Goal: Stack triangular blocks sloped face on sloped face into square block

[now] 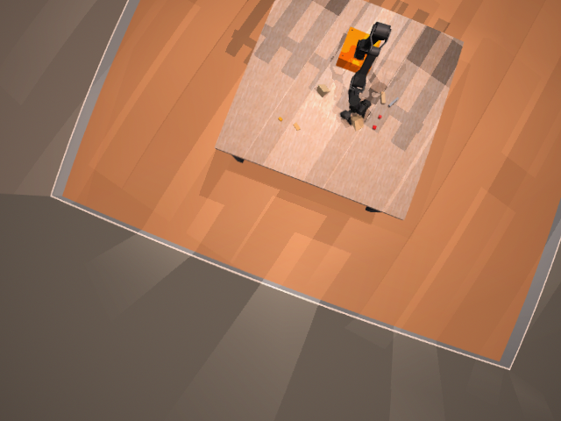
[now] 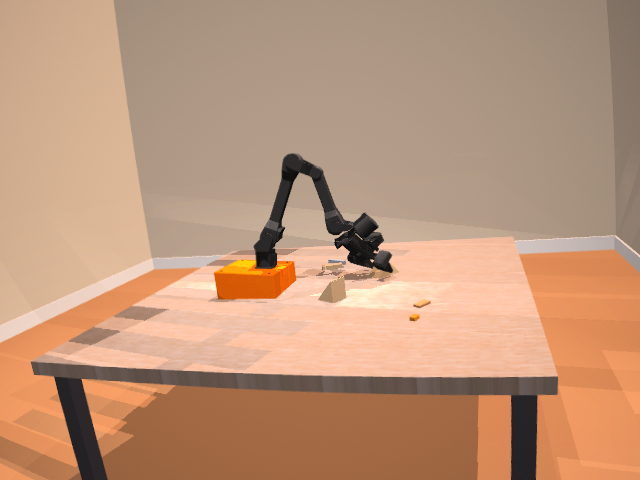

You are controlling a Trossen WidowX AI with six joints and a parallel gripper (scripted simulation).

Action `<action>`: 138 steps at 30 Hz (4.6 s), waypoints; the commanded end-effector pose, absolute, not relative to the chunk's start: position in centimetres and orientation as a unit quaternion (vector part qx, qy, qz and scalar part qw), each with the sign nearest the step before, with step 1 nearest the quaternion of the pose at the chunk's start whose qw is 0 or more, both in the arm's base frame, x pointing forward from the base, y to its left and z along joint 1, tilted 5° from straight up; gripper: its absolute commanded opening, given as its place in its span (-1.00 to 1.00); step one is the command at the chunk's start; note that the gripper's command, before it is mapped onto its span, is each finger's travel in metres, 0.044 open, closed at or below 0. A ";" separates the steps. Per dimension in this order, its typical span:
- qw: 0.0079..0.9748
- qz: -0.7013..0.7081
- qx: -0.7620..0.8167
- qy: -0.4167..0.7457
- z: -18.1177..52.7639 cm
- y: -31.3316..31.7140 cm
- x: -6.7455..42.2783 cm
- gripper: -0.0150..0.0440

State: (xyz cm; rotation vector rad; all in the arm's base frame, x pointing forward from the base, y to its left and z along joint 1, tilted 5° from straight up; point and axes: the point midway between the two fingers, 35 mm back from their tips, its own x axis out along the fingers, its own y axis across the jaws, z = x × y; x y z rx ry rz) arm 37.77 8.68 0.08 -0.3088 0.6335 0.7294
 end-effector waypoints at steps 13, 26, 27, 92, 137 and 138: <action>0.874 0.349 -0.148 0.302 0.0 8.9 38.1 0.82; 0.874 0.349 -0.148 0.302 0.0 8.9 38.1 0.26; 0.874 0.349 -0.148 0.302 0.0 8.9 38.1 0.17; 0.679 0.464 -0.479 0.306 9.4 9.3 39.1 -0.49; 0.245 0.638 -0.702 0.200 11.3 7.8 37.9 -0.49; 0.244 0.638 -0.702 0.200 11.4 7.3 37.8 -0.49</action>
